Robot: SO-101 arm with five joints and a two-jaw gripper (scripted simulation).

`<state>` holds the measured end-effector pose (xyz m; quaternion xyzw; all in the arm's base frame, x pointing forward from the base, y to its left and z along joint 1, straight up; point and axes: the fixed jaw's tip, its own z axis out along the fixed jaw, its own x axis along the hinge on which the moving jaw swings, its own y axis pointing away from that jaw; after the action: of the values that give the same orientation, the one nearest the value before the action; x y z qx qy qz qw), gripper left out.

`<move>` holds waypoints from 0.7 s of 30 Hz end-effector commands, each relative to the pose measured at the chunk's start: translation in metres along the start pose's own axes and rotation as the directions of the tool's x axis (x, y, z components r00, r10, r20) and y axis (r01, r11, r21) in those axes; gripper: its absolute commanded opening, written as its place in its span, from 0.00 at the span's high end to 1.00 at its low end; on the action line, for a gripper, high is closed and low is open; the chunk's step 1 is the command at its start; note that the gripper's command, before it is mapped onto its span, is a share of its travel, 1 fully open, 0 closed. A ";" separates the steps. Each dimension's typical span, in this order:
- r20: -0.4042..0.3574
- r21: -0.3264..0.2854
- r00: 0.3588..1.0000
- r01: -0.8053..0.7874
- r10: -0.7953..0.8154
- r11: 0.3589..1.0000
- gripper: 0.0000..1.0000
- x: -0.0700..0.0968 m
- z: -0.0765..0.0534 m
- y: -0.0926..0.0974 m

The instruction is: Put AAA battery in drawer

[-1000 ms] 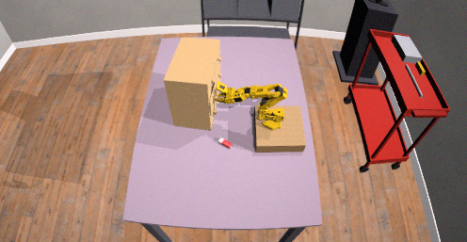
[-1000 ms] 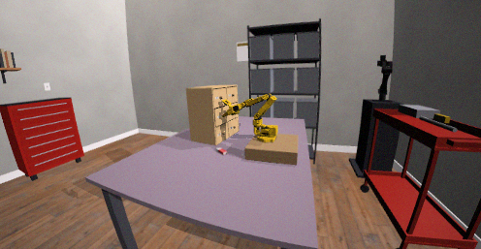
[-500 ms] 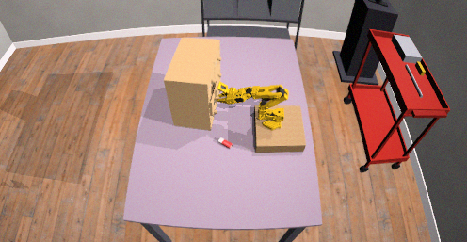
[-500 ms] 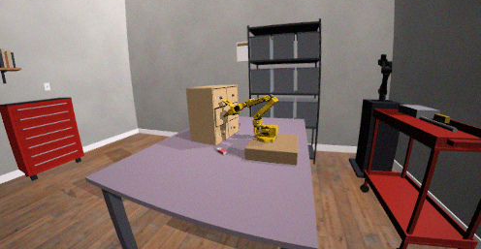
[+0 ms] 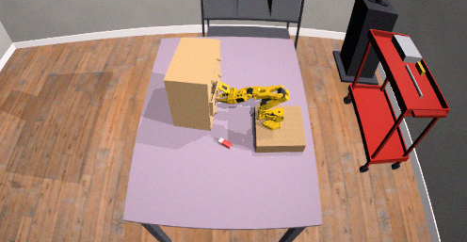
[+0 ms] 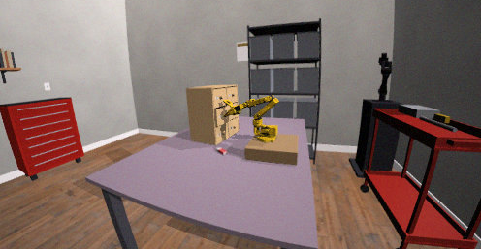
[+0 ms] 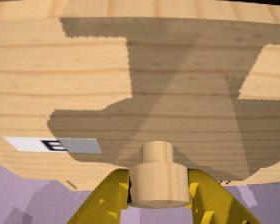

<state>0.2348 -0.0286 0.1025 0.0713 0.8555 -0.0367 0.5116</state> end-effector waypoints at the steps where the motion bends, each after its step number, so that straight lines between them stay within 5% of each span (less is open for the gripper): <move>1: 0.005 -0.003 1.000 0.007 -0.007 1.000 1.00 0.000 -0.002 0.001; 21: 0.005 -0.001 1.000 0.006 -0.006 1.000 1.00 0.004 -0.010 0.000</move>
<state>0.2276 -0.0277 0.1025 0.0717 0.8557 -0.0368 0.5112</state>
